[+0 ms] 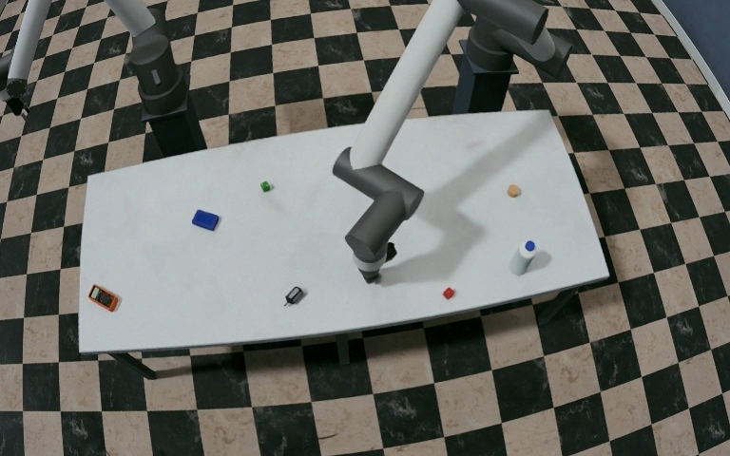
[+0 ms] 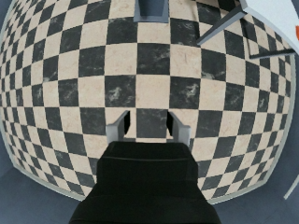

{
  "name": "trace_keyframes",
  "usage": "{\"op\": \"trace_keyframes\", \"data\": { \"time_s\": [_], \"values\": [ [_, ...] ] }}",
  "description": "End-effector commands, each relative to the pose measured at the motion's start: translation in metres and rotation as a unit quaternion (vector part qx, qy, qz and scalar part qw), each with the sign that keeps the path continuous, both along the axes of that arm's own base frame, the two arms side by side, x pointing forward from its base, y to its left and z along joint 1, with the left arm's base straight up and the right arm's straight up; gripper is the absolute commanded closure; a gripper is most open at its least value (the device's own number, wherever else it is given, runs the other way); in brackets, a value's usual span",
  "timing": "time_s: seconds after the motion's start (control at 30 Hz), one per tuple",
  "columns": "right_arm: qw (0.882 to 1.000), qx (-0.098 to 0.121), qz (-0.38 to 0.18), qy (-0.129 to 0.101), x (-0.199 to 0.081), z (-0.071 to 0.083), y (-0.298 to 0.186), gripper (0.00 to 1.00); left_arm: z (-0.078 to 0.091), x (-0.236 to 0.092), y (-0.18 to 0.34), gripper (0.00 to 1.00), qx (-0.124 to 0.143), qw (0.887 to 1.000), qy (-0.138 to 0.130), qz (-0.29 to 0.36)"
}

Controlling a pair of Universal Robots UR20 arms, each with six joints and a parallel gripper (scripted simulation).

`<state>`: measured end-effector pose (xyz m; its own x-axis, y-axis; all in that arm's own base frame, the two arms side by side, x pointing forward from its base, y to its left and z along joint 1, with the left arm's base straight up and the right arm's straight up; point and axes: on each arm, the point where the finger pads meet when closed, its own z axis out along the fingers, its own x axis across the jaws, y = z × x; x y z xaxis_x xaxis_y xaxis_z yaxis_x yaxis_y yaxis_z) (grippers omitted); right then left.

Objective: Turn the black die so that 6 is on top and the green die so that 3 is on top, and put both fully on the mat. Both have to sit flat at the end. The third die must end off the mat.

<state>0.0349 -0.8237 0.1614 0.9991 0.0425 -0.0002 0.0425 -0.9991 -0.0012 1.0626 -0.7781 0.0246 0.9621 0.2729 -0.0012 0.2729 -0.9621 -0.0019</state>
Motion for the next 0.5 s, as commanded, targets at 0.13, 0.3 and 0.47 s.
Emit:
{"op": "trace_keyframes", "data": {
  "time_s": [0.13, 0.3, 0.47],
  "values": [
    [1.000, -0.001, 0.000, 0.000, 0.000, 0.001, 0.000, 0.00, 0.059, 0.001, -0.001, 0.43, -0.001, 1.000, -0.001, 0.000],
    [1.000, -0.001, 0.000, 0.000, 0.000, 0.001, 0.000, 0.00, 0.079, 0.001, -0.001, 0.43, -0.001, 1.000, -0.001, 0.000],
    [1.000, -0.001, 0.000, 0.000, 0.000, 0.001, 0.000, 0.00, 0.094, 0.001, -0.001, 0.43, -0.001, 1.000, -0.001, 0.000]
  ]
}}
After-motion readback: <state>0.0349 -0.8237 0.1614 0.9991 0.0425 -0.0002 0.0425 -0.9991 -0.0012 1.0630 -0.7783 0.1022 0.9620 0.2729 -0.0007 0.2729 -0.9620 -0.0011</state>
